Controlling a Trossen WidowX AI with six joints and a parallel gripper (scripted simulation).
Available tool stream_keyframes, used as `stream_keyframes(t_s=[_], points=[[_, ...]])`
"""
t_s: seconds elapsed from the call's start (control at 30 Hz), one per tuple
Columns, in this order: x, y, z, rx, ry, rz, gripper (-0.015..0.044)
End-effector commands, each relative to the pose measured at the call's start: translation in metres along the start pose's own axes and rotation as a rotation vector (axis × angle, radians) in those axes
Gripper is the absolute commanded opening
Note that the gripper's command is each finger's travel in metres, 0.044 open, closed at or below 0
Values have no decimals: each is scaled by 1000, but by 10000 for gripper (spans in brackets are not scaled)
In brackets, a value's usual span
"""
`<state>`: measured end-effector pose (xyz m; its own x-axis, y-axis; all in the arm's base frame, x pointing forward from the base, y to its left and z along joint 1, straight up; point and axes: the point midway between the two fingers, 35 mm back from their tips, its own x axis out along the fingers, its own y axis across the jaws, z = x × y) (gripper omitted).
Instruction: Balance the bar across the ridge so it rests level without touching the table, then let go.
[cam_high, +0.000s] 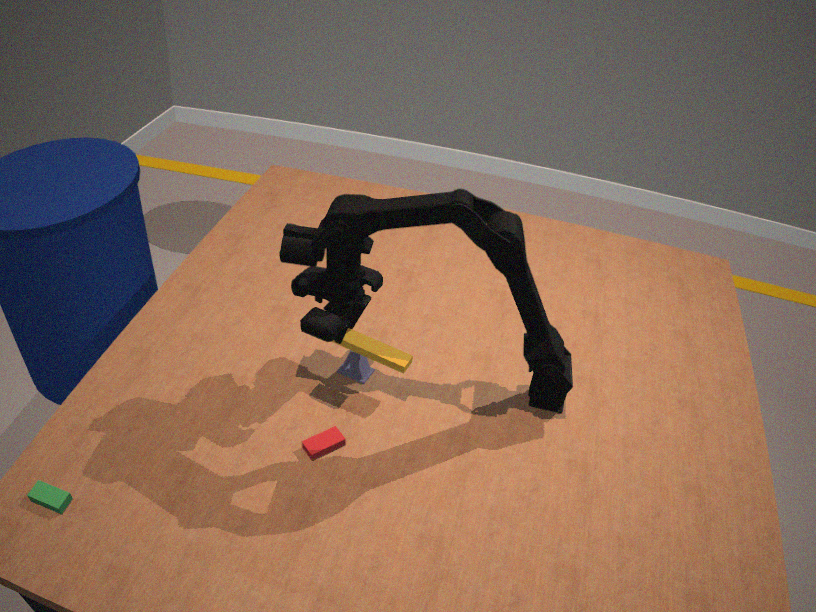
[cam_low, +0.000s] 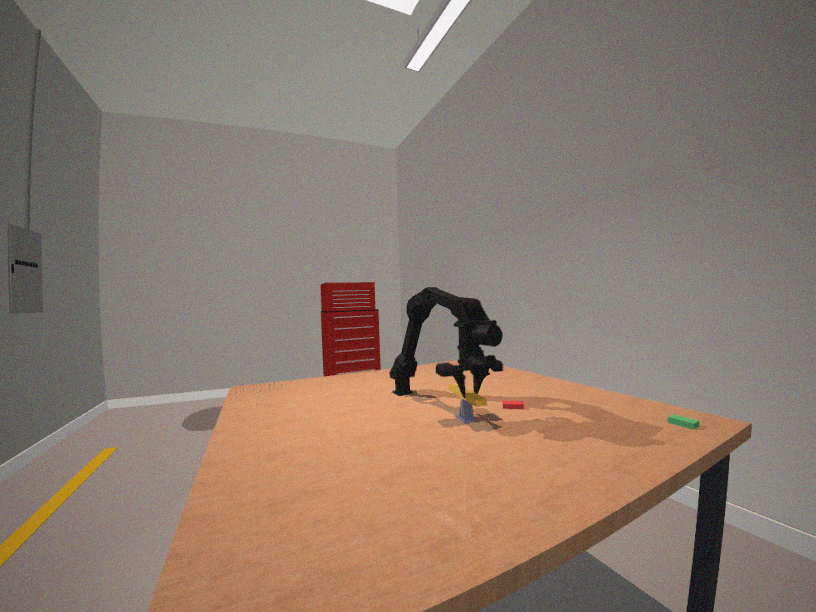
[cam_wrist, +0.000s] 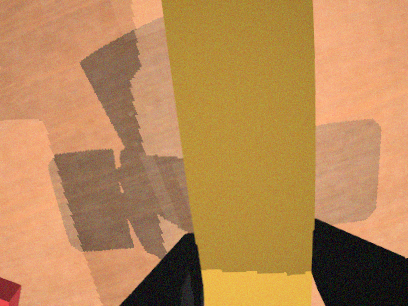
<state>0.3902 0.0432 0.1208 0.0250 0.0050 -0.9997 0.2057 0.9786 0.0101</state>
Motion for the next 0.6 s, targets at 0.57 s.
stream_keyframes(t_s=[0.57], points=[[1, 0, 0, -1, -5, -1, 0]])
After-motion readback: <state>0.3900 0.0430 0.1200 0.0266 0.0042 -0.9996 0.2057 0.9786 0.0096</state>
